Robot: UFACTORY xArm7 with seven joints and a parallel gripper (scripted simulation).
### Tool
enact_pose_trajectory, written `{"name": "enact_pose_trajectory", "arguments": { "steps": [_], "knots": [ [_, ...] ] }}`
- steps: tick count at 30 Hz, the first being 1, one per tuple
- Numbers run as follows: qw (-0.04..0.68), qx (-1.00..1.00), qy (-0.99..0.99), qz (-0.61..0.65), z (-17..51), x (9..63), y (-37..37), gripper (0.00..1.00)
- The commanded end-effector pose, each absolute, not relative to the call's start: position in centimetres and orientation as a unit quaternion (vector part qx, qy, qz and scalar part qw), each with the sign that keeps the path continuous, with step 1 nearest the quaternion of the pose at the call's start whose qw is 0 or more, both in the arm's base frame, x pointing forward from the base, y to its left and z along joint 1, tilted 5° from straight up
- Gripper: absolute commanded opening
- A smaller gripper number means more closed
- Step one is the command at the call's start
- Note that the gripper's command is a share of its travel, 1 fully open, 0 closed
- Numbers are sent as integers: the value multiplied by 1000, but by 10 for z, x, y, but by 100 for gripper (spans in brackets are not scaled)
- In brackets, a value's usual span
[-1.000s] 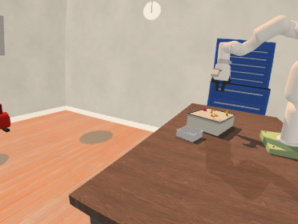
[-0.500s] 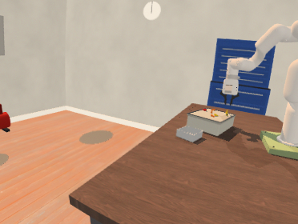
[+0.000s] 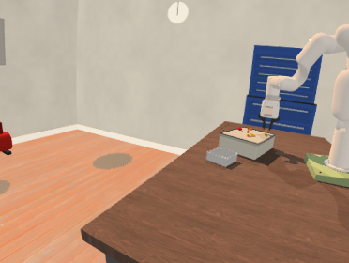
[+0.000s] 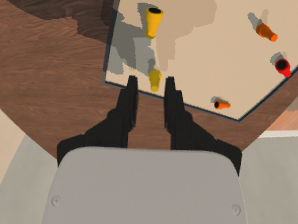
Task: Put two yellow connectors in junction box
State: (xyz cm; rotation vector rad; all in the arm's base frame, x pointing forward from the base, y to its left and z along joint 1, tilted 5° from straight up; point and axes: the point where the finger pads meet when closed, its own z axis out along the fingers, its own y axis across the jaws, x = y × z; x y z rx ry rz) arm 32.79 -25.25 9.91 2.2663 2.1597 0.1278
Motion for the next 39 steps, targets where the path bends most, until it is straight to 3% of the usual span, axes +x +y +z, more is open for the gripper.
{"name": "enact_pose_trajectory", "arguments": {
  "steps": [1,39],
  "knots": [
    [8,723,689,42,92,331,-255,29],
    [8,723,689,42,75,334,-255,29]
  ]
}}
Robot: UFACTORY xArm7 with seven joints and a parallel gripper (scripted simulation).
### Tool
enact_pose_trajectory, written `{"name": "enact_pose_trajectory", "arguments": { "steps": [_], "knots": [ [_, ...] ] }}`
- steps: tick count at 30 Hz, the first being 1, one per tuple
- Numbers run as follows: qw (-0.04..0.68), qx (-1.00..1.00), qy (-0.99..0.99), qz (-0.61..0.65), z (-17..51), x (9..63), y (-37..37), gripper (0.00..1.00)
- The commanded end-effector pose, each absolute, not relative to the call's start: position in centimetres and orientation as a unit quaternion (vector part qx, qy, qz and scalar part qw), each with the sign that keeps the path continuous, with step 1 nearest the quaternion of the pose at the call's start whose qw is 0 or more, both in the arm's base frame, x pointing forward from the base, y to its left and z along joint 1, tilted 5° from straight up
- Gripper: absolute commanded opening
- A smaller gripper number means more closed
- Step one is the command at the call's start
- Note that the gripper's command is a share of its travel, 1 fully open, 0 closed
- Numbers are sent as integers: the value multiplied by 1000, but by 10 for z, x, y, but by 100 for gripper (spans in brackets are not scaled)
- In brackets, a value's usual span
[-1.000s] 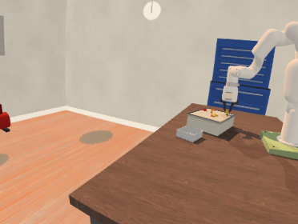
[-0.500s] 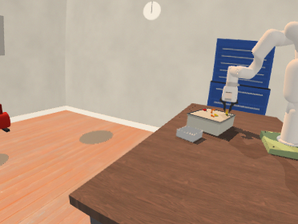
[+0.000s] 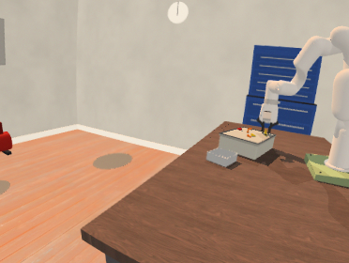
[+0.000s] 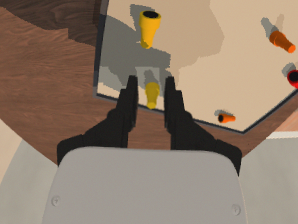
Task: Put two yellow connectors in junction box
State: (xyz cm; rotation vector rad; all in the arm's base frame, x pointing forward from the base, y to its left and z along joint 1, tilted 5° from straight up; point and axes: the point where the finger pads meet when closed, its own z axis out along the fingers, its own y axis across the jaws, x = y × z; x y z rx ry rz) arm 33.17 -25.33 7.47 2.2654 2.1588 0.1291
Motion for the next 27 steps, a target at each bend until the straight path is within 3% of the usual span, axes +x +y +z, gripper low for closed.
{"name": "enact_pose_trajectory", "arguments": {
  "steps": [1,8,9,27],
  "knots": [
    [8,723,689,42,75,334,-255,29],
    [8,723,689,42,75,334,-255,29],
    [8,723,689,42,75,334,-255,2],
    [8,723,689,42,75,334,-255,2]
  ]
}}
